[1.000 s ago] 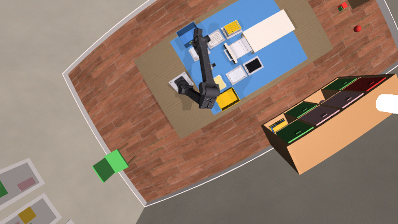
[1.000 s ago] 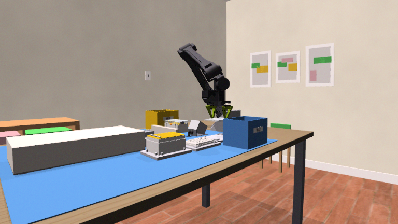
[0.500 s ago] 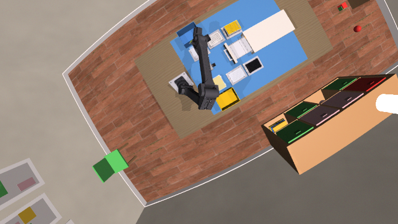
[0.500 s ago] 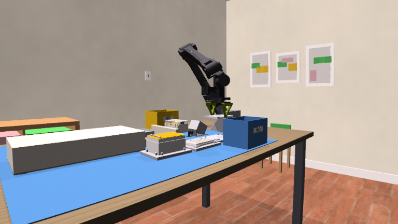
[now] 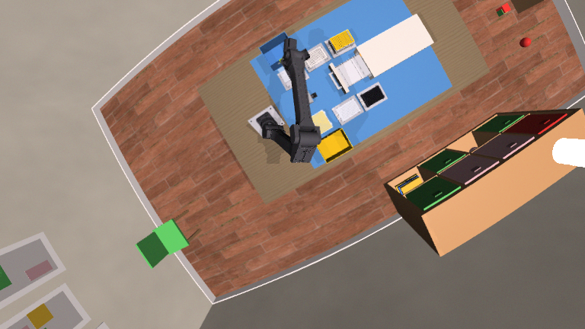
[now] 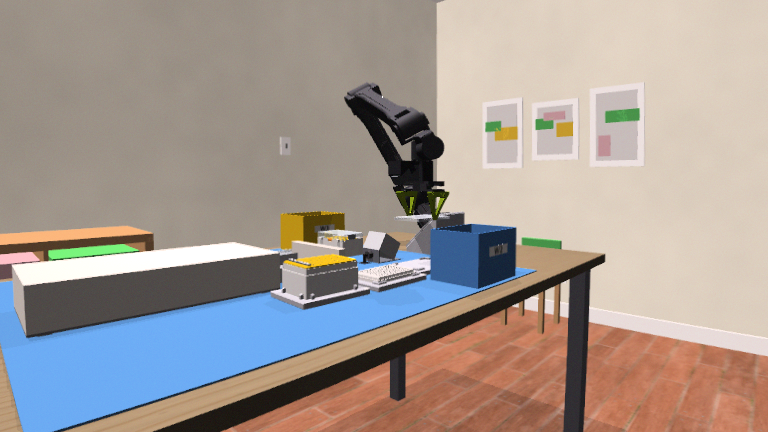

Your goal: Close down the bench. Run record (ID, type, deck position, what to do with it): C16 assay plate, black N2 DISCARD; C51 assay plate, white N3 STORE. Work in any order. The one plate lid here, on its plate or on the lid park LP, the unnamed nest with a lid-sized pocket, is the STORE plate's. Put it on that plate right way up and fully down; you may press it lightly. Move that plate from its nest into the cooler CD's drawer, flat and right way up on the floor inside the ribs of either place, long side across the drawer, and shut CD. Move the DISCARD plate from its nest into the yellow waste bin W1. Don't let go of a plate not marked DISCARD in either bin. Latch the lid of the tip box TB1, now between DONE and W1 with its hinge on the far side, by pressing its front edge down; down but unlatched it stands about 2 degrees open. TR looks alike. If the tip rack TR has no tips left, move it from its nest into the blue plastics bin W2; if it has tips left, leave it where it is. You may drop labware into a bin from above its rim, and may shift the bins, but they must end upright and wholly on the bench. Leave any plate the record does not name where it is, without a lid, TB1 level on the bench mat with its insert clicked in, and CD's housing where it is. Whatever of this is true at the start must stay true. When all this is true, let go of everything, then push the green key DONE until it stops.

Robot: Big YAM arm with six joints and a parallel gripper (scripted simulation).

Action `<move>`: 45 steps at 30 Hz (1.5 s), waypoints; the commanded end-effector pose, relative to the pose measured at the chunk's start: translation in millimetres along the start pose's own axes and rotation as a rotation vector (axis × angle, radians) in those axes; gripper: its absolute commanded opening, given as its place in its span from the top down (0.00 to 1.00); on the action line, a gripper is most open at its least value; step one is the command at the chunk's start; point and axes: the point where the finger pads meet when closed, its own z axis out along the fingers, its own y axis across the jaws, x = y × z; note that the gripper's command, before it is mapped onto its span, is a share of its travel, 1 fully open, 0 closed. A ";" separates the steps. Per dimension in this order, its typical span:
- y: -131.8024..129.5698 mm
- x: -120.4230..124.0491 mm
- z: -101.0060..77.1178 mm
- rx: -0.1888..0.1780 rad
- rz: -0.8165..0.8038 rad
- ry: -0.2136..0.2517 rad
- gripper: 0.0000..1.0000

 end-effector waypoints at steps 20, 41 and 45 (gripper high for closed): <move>9.7 -36.5 -20.3 -0.018 -0.031 -0.014 1.00; 17.2 -86.7 -19.3 -0.016 -0.030 -0.015 1.00; 18.4 -94.6 -19.1 -0.015 -0.030 -0.015 1.00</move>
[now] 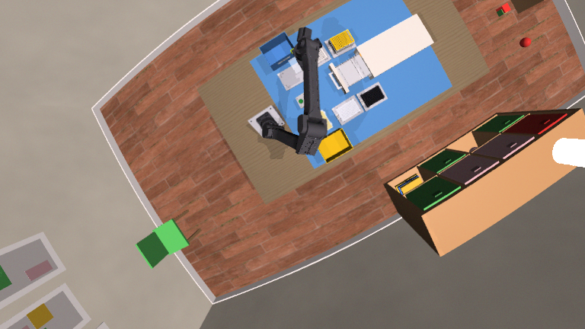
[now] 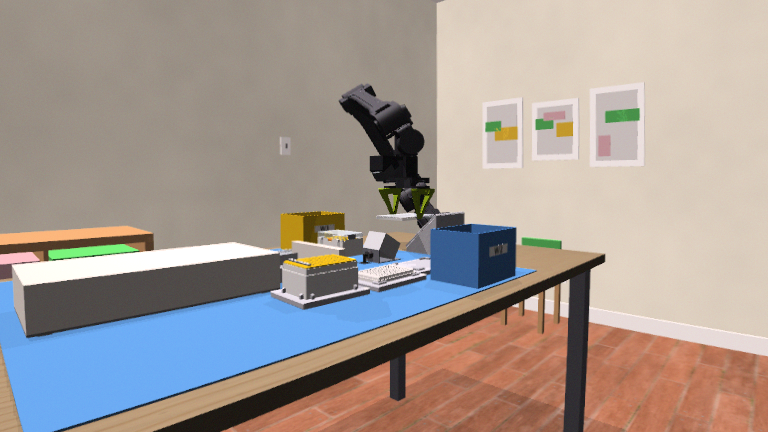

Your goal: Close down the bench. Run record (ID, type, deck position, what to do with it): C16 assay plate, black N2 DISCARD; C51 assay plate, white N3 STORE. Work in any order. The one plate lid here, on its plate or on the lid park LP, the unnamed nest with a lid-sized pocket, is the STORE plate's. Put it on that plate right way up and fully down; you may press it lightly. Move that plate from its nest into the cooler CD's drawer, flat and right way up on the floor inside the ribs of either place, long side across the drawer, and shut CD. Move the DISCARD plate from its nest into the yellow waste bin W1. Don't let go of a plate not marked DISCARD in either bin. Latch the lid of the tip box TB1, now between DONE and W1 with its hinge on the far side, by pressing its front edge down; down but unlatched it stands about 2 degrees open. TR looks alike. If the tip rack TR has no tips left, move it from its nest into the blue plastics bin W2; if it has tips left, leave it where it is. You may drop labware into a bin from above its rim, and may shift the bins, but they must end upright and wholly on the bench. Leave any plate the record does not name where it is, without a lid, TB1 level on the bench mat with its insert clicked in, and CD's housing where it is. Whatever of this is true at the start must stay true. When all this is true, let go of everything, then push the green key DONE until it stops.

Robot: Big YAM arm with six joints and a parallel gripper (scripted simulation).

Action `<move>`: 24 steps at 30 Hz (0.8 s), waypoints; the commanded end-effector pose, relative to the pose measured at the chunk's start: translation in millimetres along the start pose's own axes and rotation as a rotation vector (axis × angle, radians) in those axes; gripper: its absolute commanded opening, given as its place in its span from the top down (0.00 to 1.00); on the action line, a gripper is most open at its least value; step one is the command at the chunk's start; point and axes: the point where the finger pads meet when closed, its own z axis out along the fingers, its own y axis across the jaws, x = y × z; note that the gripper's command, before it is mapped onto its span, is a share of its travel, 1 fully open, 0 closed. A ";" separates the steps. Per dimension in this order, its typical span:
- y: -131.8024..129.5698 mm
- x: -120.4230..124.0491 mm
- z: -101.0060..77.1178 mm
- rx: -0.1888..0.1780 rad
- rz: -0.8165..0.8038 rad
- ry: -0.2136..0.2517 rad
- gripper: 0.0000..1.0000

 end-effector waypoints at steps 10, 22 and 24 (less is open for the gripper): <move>8.3 -42.8 -10.4 -0.013 -0.003 -0.015 1.00; 11.6 -69.1 -10.0 -0.012 -0.003 -0.015 1.00; 12.3 -74.3 -9.9 -0.012 -0.003 -0.015 1.00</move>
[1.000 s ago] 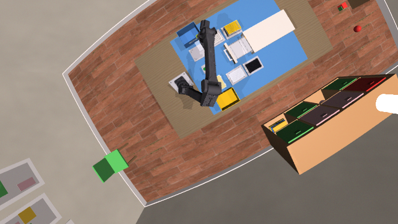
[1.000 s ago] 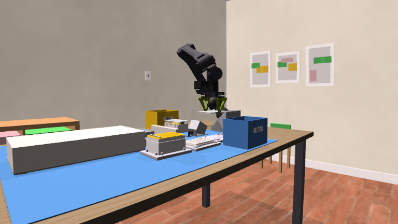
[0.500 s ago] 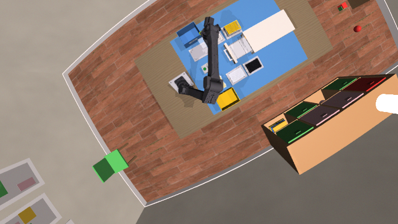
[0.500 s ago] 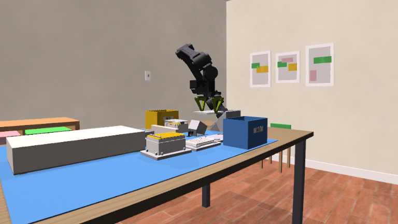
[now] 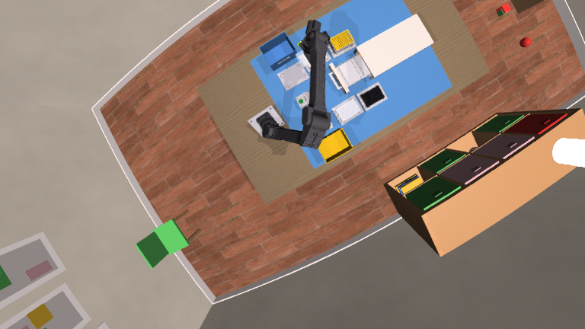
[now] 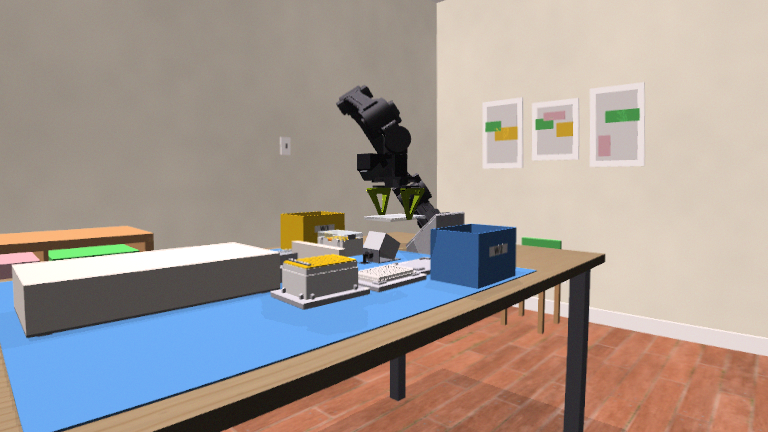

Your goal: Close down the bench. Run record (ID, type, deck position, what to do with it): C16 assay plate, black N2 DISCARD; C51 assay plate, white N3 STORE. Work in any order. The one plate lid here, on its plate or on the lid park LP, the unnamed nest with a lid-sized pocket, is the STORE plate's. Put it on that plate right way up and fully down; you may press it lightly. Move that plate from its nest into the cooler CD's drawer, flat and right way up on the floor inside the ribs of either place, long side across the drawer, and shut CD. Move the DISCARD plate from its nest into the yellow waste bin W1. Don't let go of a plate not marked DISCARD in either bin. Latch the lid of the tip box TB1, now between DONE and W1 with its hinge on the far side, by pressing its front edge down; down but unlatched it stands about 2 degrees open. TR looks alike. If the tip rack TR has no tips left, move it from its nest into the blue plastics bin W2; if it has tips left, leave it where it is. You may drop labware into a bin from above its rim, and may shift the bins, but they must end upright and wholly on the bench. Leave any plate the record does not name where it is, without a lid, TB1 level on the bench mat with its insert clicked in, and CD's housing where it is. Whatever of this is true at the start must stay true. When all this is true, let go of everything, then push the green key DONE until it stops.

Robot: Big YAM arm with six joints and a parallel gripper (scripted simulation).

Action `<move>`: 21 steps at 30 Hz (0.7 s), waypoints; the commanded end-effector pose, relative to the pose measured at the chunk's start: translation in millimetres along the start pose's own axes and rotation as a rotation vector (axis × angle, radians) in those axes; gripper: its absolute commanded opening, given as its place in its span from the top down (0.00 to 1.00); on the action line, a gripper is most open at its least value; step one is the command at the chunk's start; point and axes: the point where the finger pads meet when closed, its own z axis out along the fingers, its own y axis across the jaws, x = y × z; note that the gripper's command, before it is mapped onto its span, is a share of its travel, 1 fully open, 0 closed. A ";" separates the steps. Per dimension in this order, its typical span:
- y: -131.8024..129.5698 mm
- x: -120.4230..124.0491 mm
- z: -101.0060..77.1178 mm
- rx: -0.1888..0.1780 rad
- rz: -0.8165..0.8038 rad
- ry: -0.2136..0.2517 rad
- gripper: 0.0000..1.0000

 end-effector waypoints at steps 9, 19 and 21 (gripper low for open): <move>5.2 -47.3 -7.9 -0.013 0.006 -0.012 1.00; 7.8 -67.4 -7.6 -0.013 0.007 -0.011 1.00; 9.3 -46.5 2.3 0.012 -0.030 0.009 1.00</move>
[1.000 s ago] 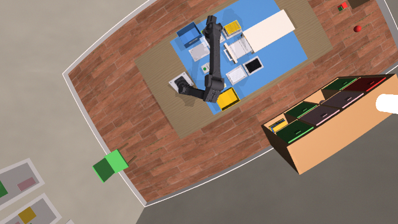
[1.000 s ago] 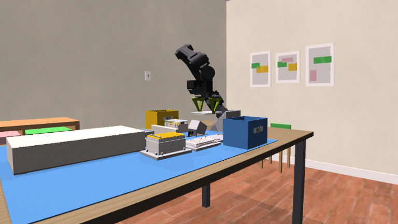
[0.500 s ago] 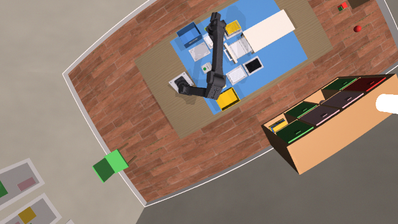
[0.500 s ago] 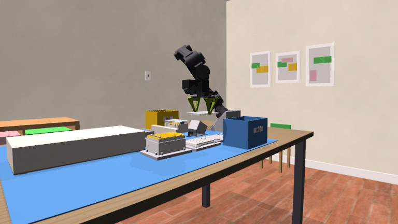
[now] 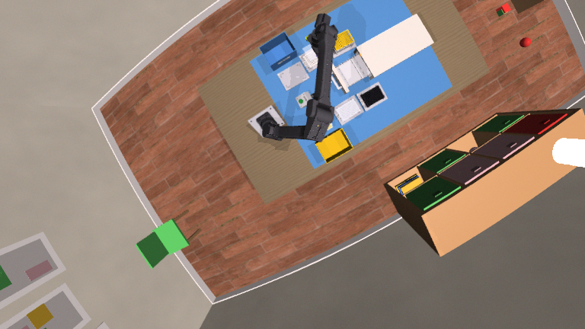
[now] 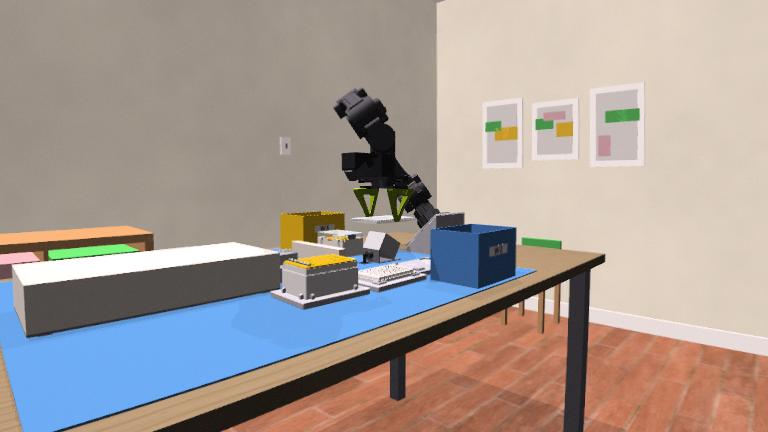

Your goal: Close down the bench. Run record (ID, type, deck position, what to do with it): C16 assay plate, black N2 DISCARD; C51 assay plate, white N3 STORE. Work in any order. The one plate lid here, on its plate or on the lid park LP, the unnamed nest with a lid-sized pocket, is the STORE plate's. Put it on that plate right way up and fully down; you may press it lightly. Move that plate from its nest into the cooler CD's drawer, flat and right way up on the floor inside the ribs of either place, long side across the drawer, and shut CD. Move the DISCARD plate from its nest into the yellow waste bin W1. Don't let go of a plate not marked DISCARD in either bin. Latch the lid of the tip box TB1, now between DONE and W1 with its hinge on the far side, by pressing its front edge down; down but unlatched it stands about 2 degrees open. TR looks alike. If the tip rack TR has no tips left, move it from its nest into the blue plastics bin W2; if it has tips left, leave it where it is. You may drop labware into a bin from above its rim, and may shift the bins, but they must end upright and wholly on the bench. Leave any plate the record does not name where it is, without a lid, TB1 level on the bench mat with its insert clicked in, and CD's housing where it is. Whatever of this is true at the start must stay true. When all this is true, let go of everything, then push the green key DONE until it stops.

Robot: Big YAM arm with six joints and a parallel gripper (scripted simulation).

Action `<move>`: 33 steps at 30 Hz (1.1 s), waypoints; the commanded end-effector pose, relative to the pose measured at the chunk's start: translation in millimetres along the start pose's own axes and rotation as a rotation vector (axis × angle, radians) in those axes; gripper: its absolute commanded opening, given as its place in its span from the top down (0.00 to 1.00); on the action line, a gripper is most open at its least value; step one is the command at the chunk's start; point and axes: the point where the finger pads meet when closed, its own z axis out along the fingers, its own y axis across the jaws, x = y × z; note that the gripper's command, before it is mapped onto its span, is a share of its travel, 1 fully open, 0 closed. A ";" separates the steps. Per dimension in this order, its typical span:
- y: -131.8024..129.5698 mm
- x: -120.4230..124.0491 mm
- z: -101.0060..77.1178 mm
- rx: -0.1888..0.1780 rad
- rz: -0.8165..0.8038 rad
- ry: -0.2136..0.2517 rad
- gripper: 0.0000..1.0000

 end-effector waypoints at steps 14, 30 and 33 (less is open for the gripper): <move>-3.4 3.8 -9.4 0.002 -0.021 -0.007 1.00; -3.0 4.1 -12.5 -0.004 -0.016 -0.015 1.00; -3.2 4.0 -13.1 -0.005 -0.015 -0.016 1.00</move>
